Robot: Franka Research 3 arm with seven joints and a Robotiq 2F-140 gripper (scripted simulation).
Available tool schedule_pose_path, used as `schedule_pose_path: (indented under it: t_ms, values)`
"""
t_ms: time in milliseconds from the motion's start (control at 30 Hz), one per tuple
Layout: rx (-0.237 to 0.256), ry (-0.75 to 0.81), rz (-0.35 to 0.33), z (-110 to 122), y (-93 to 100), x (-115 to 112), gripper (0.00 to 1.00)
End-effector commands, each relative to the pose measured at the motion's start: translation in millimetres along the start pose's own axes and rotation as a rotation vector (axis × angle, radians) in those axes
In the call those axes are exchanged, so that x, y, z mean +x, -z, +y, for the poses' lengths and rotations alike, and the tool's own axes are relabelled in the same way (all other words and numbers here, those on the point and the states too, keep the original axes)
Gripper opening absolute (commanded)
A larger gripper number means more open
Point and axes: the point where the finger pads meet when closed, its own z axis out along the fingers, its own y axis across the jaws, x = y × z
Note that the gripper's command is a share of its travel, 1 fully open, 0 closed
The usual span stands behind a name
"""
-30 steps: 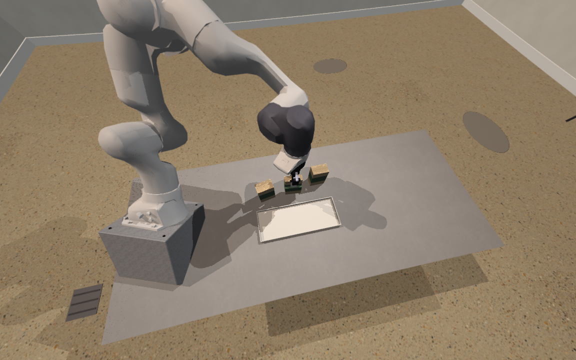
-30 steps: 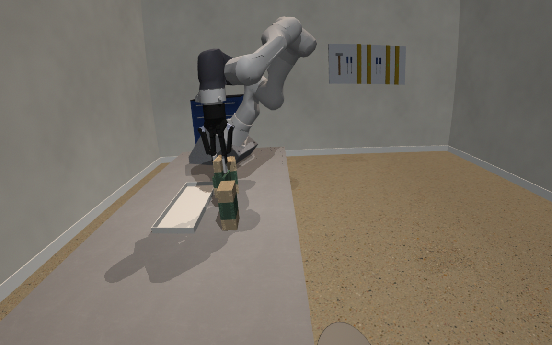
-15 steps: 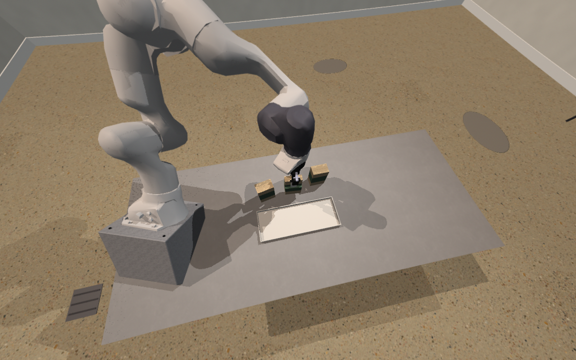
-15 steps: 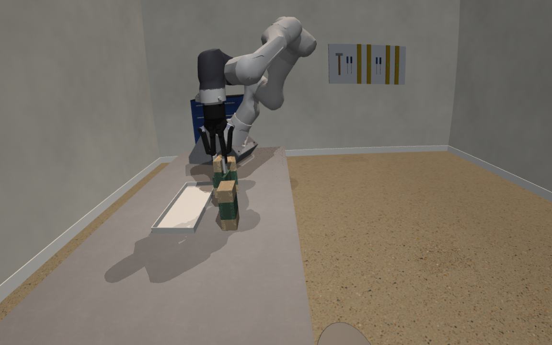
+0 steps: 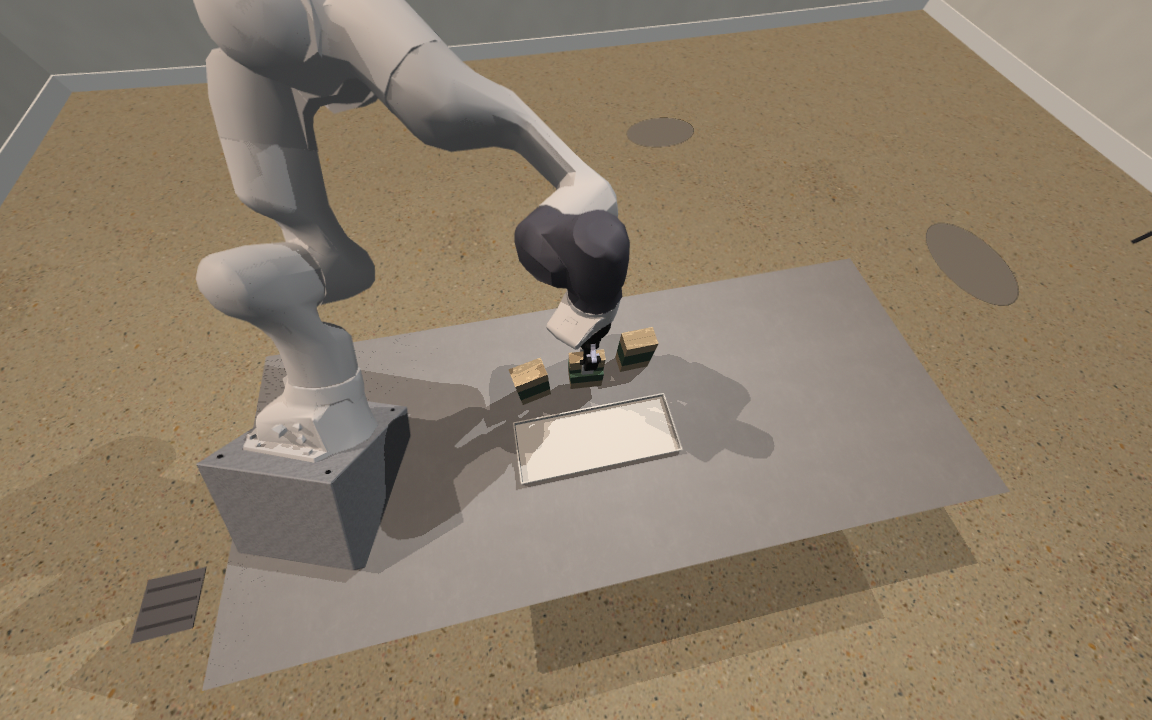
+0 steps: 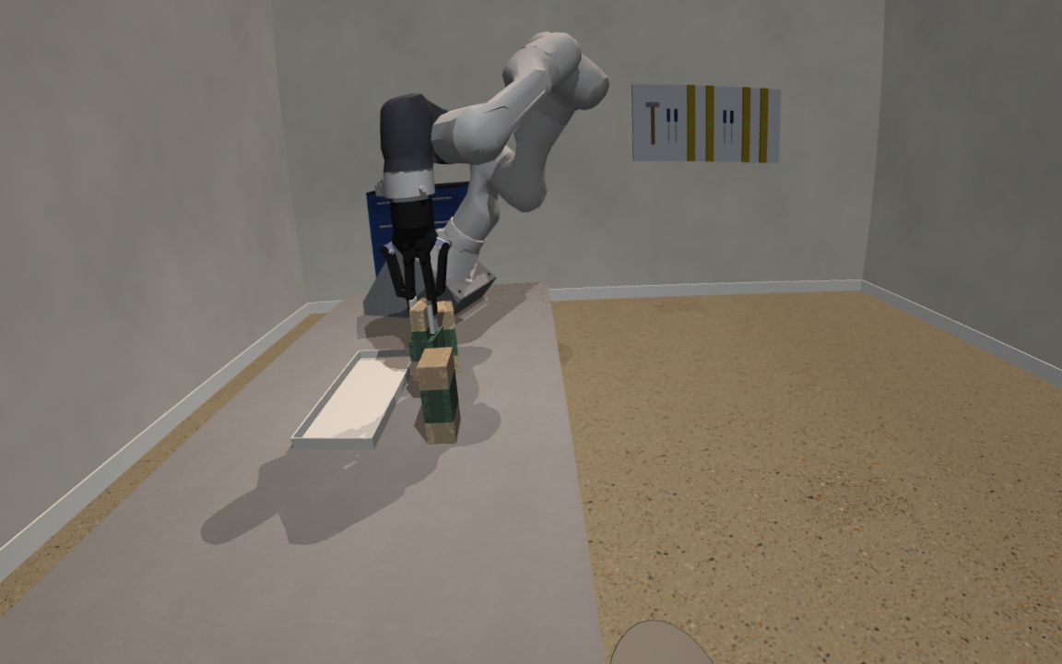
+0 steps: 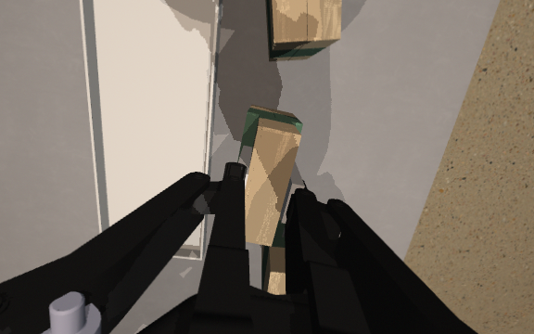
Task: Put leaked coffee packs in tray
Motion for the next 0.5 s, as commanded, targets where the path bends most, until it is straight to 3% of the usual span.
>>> schedule_pose_path:
  t_ms: [0, 467]
  values:
    - [0.004, -0.004, -0.004, -4, 3.9, -2, 0.23]
    - [0.004, -0.004, -0.004, -64, 4.2, -9, 0.23]
